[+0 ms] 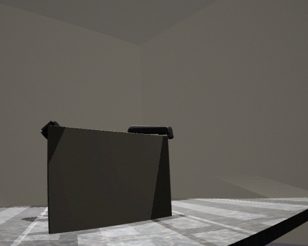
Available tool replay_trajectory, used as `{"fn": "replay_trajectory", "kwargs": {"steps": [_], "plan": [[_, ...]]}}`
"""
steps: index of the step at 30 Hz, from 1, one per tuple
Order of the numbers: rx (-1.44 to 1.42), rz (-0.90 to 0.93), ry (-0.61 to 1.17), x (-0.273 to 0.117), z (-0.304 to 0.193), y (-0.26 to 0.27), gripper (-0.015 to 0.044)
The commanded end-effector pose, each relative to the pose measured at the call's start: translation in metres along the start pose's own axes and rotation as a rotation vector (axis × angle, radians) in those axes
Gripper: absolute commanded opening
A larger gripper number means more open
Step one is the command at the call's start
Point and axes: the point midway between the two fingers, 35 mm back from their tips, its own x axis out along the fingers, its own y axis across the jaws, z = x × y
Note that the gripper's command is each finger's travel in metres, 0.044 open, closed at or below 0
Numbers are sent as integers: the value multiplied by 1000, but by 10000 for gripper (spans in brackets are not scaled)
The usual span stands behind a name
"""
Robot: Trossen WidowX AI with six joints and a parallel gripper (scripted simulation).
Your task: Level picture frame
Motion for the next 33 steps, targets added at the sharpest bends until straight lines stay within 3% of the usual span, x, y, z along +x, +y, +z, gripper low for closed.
{"fn": "replay_trajectory", "kwargs": {"steps": [1, 28, 33], "plan": [[0, -3, -3, 1, 0, -1, 260], [0, -3, -3, 1, 1, -1, 260], [0, -3, -3, 1, 1, -1, 227]]}}
